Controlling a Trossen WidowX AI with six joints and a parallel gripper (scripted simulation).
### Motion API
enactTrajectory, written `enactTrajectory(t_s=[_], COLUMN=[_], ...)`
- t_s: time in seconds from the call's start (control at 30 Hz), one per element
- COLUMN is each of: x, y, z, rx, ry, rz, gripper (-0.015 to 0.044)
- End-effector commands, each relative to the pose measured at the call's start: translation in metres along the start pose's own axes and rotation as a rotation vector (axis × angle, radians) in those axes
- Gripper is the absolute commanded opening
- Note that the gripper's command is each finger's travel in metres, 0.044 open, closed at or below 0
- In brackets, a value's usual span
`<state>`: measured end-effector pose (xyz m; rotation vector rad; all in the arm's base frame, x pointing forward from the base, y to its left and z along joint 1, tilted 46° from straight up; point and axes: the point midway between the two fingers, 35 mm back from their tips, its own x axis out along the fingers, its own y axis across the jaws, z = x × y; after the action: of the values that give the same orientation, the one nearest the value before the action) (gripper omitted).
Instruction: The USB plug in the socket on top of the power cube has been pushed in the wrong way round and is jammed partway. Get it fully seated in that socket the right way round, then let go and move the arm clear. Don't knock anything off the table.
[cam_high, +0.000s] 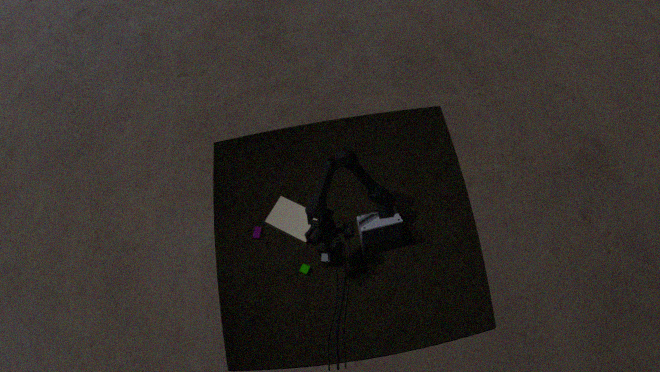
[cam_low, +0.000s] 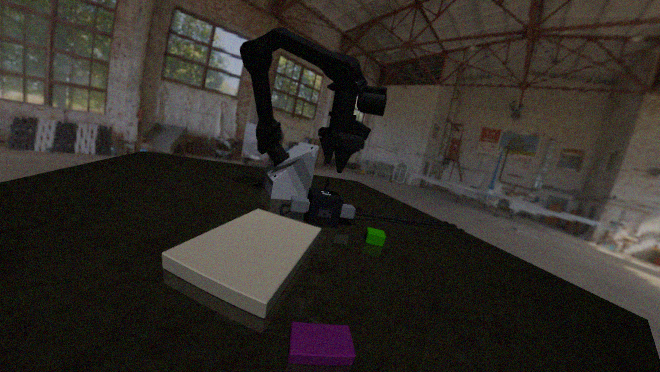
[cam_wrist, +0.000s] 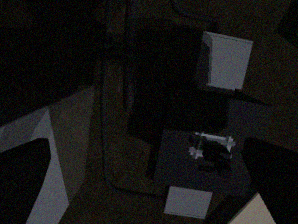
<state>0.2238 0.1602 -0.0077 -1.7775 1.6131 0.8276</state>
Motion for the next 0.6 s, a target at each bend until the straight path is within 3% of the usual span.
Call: enactTrajectory(t_s=[0.0,0.57], x=[-0.0044,0.0023], y=[-0.0403,-0.0414], z=[-0.0194,-0.0231], rx=[0.133,0.134], ry=[0.090,0.091], rz=[-0.122,-0.123], gripper=[0.0440,0.0440])
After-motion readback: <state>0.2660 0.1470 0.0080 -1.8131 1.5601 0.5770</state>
